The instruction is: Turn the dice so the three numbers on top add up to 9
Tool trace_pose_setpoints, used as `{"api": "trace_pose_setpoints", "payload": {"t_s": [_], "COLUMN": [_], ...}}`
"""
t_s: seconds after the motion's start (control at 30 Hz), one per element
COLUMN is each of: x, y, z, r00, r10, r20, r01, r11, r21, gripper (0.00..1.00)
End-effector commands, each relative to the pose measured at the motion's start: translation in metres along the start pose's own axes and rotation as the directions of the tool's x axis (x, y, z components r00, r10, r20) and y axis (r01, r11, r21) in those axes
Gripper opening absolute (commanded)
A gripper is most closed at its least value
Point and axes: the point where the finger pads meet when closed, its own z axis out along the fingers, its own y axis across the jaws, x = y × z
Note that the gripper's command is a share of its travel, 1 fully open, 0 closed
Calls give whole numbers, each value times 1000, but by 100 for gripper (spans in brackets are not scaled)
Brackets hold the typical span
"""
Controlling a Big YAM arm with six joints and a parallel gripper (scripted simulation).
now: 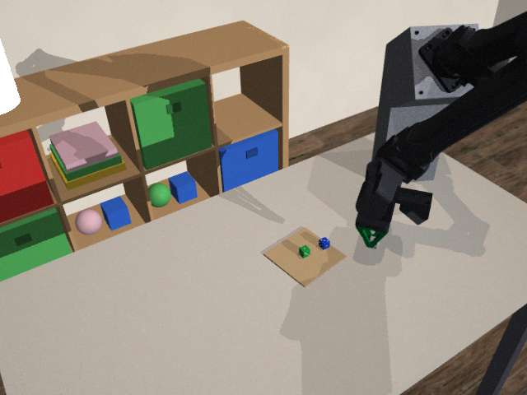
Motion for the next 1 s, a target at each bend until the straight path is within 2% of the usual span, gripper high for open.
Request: {"api": "trace_pose_setpoints", "payload": {"t_s": [0.0, 0.1, 0.13, 0.17, 0.3, 0.37, 0.4, 0.43, 0.5, 0.57, 0.63, 0.7, 0.77, 0.8, 0.87, 0.97], "x": [12, 12, 9, 10, 10, 9, -3, -3, -3, -3, -3, -3, -3, 1, 0, 0], "y": [-1, -1, 12, 13, 6, 3, 2, 2, 3, 4, 4, 5, 6, 16, 0, 1], "z": [-3, -3, -6, -5, -6, -8, -4, -4, -5, -6, -6, -7, -9, -5, 0, -1], "r00": [982, 981, 978, 973, 967, 964, 958, 959, 958, 944, 944, 916, 874, 847, 788, 700], "r10": [-190, -191, -210, -230, -256, -264, -286, -281, -261, -256, -256, -246, -233, -229, -208, -184], "r20": [-17, -17, -13, -12, -17, -36, -28, -50, -117, -209, -209, -316, -427, -479, -579, -690], "r01": [190, 191, 210, 230, 256, 265, 286, 281, 264, 263, 263, 262, 262, 252, 261, 263], "r11": [982, 982, 978, 973, 967, 964, 958, 960, 964, 965, 965, 965, 965, 968, 965, 965], "r21": [4, 4, -15, -18, -6, 5, 6, 5, 7, 6, 6, 8, 9, -18, 9, 9], "gripper": [15, 15, 15, 15, 15, 15, 15, 15, 15, 15, 15, 15, 15, 15, 15, 15]}}
